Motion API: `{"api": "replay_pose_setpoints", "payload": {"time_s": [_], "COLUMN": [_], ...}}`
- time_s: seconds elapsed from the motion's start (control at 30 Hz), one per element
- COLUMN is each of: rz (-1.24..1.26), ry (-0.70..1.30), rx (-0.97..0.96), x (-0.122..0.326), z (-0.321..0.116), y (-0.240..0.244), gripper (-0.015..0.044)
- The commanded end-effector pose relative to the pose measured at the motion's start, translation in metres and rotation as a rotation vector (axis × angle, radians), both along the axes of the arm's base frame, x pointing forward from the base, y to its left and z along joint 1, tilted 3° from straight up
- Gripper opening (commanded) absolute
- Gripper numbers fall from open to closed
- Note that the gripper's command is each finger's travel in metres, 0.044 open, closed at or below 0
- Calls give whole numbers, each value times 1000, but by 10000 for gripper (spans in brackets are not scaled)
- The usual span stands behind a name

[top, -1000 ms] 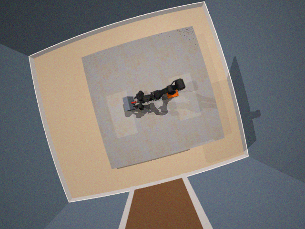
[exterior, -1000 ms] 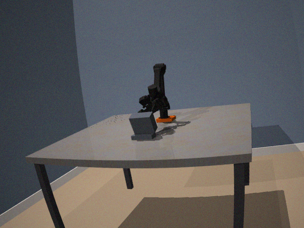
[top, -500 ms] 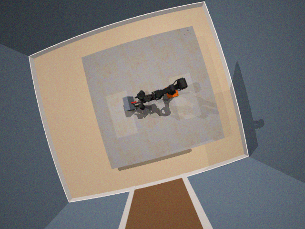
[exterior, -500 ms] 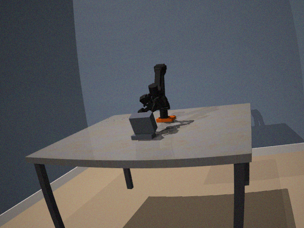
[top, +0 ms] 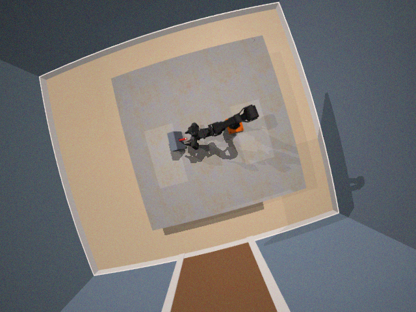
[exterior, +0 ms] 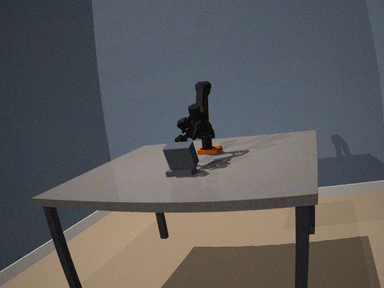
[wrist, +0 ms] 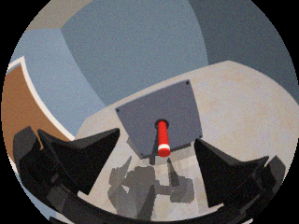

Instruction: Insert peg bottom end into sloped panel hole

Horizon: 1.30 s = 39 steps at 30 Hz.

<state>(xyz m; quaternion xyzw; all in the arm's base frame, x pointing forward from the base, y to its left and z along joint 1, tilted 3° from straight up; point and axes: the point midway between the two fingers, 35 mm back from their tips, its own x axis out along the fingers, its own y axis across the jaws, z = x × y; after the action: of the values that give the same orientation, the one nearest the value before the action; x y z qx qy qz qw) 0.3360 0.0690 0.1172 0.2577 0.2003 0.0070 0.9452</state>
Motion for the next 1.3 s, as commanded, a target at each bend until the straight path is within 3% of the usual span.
{"api": "replay_pose_setpoints", "payload": {"time_s": [0.0, 1.27], "rz": [-5, -2], "ry": [1, -1], "rx": [1, 1], "x": [-3, -27], "z": [1, 15], "y": [-1, -3], "gripper": [440, 440]}}
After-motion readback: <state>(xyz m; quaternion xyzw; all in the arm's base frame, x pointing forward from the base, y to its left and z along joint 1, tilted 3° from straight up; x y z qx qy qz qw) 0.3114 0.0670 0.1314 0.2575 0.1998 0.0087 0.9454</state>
